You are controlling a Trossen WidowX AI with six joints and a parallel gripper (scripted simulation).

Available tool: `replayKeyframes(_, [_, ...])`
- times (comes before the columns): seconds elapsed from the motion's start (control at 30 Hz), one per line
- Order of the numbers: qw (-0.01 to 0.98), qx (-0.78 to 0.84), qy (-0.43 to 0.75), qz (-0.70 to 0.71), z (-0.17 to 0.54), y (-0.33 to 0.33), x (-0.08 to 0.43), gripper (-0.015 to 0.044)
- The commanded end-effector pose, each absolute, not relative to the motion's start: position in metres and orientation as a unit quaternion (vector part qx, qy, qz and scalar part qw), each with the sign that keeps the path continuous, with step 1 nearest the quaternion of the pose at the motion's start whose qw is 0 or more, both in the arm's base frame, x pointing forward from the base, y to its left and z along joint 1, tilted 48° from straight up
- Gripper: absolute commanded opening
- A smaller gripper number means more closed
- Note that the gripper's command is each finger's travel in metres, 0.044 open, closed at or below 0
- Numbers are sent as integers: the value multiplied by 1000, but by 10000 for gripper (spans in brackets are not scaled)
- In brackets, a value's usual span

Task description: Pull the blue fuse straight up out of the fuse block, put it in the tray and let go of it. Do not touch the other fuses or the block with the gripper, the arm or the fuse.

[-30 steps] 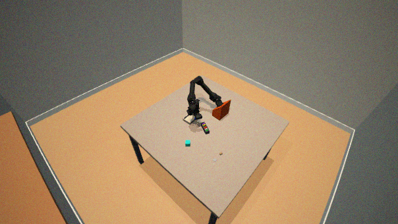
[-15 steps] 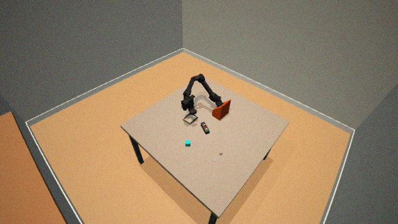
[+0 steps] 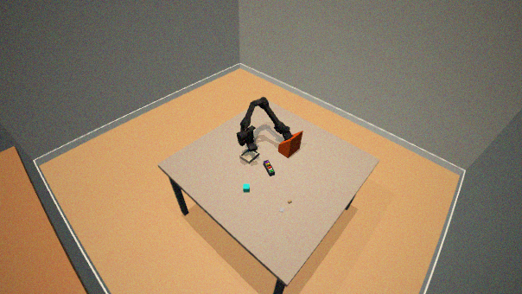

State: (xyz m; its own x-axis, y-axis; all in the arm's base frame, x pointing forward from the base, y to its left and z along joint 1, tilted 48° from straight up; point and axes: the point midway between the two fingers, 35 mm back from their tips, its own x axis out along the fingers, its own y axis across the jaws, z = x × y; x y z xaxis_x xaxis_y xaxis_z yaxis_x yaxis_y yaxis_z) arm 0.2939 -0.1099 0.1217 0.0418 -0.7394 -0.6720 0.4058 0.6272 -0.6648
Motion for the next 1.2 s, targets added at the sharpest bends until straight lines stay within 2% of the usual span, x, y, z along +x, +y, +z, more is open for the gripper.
replayKeyframes(0.0, [704,-151,563,-405,116,-116,293,0])
replayKeyframes(0.5, [704,-152,562,-406,104,-130,293,0])
replayKeyframes(0.9, [706,-150,560,-408,107,-128,294,315])
replayKeyframes(0.93, [706,-150,560,-407,109,-127,294,330])
replayKeyframes(1.17, [704,-152,563,-405,131,-100,292,330])
